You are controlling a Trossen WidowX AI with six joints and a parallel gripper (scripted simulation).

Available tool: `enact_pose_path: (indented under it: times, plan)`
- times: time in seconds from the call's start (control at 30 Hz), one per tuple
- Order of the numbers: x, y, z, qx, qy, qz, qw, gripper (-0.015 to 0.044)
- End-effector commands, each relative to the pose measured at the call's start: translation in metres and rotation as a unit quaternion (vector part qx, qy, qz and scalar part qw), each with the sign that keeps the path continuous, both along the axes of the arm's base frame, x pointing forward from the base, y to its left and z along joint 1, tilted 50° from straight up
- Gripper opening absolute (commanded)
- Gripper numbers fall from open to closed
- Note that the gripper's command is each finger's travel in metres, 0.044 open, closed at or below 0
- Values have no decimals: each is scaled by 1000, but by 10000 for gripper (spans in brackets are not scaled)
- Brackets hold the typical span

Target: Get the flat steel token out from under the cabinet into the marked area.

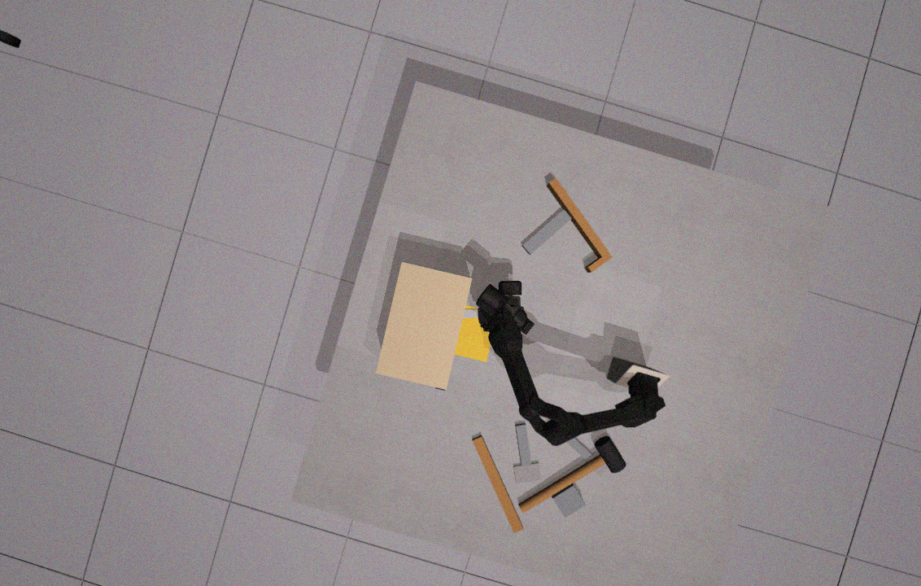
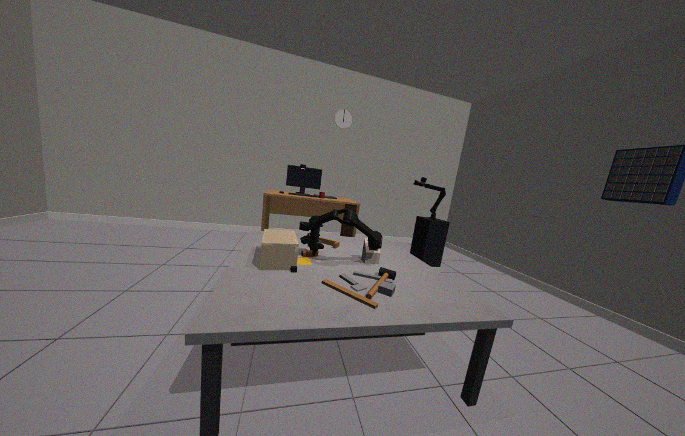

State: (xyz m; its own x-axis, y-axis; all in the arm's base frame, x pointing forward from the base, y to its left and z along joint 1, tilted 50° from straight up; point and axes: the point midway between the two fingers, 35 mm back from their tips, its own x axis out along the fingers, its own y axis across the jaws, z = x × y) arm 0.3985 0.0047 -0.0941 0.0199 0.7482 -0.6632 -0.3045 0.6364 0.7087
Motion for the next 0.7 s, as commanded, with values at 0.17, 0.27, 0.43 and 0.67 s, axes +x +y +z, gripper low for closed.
enact_pose_path:
  times: [0.17,0.27,0.43,0.67]
  plan:
    - [-2,9,9,7,-2,0,1000,0]
    - [-3,11,11,7,-2,0,1000,0]
    - [-4,13,13,7,-2,0,1000,0]
    - [-5,16,17,7,-2,0,1000,0]
